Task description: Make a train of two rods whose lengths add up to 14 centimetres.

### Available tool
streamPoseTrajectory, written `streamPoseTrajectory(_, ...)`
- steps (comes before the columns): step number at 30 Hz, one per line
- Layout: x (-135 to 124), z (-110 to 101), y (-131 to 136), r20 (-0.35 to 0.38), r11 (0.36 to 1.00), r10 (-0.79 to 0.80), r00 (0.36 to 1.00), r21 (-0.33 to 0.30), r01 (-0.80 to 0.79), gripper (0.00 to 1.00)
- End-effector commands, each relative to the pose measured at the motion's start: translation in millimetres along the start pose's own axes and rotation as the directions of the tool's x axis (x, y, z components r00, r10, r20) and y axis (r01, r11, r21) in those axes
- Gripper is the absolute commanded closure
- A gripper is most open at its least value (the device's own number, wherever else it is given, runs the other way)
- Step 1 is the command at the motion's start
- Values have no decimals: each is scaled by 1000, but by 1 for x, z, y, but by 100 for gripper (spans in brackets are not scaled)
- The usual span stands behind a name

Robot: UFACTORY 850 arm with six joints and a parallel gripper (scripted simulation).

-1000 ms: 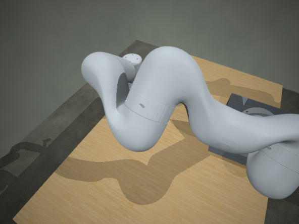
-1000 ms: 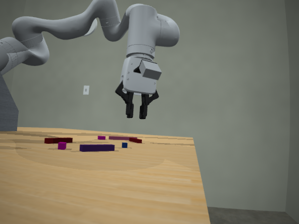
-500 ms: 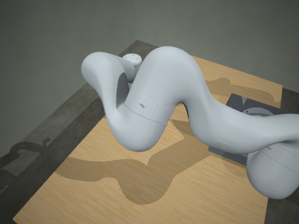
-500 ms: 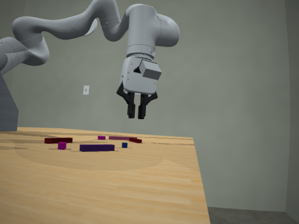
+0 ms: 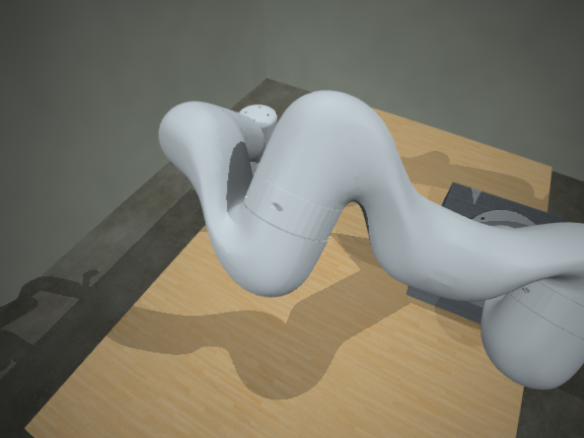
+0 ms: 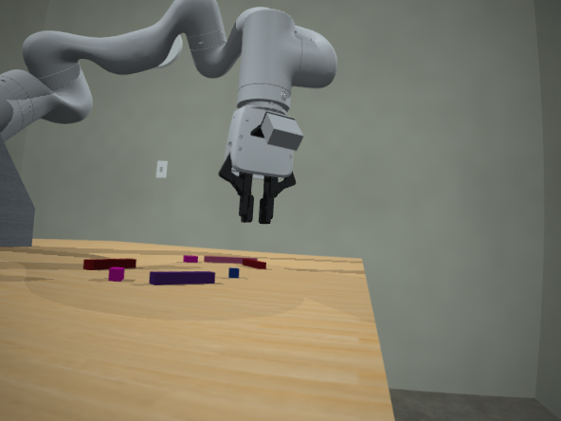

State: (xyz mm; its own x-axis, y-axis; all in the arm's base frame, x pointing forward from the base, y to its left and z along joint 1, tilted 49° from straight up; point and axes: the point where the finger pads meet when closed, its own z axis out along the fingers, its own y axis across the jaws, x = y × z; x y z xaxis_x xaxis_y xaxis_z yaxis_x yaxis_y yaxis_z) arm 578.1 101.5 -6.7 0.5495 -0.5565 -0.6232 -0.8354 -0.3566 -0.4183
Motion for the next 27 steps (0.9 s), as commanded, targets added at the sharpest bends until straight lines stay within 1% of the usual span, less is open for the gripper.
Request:
streamPoseTrajectory(1, 0, -1, -1, -1, 1000, 0, 1000, 1, 0, 76)
streamPoseTrajectory(11, 0, 3, -1, -1, 1000, 0, 1000, 1, 0, 76)
streamPoseTrajectory(27, 1, 20, -1, -1, 1000, 0, 1000, 1, 0, 76)
